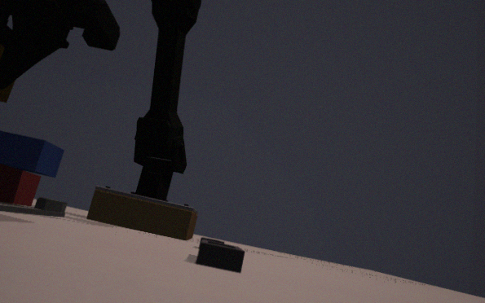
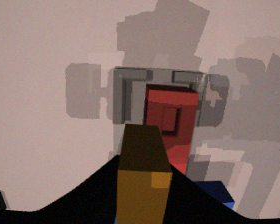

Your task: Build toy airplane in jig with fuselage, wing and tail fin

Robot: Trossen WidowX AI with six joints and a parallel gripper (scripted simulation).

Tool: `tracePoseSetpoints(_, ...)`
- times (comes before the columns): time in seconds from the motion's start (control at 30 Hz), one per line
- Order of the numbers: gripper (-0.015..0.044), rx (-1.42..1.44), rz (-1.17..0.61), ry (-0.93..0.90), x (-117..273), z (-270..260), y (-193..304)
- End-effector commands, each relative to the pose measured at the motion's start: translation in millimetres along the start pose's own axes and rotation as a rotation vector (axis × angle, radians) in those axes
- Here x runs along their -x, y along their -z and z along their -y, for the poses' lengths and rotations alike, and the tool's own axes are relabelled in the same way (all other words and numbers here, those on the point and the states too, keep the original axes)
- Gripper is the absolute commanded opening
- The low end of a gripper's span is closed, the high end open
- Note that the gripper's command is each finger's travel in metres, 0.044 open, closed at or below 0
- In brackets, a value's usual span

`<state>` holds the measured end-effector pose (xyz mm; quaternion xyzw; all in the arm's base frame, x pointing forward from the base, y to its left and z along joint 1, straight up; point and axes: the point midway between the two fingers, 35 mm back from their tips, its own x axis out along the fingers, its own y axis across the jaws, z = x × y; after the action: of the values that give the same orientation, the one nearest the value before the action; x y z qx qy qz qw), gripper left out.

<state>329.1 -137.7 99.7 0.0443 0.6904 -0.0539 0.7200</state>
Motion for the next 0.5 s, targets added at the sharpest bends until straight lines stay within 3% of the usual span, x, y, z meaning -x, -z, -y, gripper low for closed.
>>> tracePoseSetpoints(0.0,0.0,0.005,-0.002,-0.005,-4,10,-2)
tracePoseSetpoints(0.27,0.0,0.01,-0.003,-0.005,-9,30,-3)
tracePoseSetpoints(0.37,0.0065,0.01,-0.003,-0.005,-8,30,-3)
tracePoseSetpoints(0.47,0.0065,0.01,-0.003,-0.005,-9,30,-3)
